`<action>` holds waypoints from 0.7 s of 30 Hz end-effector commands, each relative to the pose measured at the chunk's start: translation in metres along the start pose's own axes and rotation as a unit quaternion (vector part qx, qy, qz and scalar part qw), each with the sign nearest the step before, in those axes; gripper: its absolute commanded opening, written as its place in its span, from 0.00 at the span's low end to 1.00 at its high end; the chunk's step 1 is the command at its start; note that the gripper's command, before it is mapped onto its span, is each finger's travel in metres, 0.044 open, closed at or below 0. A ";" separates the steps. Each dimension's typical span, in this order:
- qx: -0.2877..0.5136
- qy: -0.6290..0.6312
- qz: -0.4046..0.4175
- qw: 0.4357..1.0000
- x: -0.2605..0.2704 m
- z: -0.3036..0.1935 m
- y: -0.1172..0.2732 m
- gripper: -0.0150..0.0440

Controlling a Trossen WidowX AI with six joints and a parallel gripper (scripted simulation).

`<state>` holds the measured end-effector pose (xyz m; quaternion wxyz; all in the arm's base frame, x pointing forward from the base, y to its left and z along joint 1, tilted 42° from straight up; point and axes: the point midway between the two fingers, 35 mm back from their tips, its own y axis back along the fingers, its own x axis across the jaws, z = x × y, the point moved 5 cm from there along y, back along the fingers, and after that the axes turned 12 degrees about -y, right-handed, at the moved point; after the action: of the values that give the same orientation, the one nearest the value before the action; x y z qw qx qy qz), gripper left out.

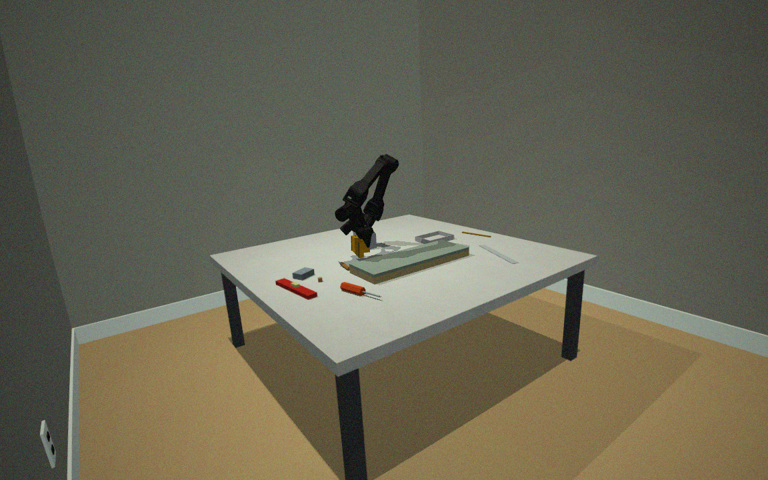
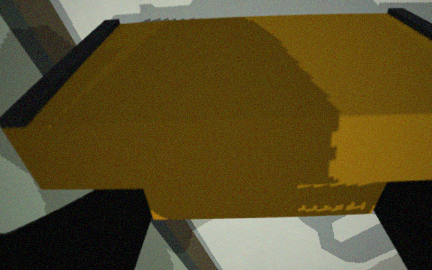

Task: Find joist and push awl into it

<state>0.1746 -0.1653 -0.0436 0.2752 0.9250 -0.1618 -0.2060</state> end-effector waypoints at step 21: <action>0.062 0.002 -0.008 0.998 0.003 0.010 0.001 0.25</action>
<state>0.1721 -0.1697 -0.0504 0.2238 0.9400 -0.1632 -0.1992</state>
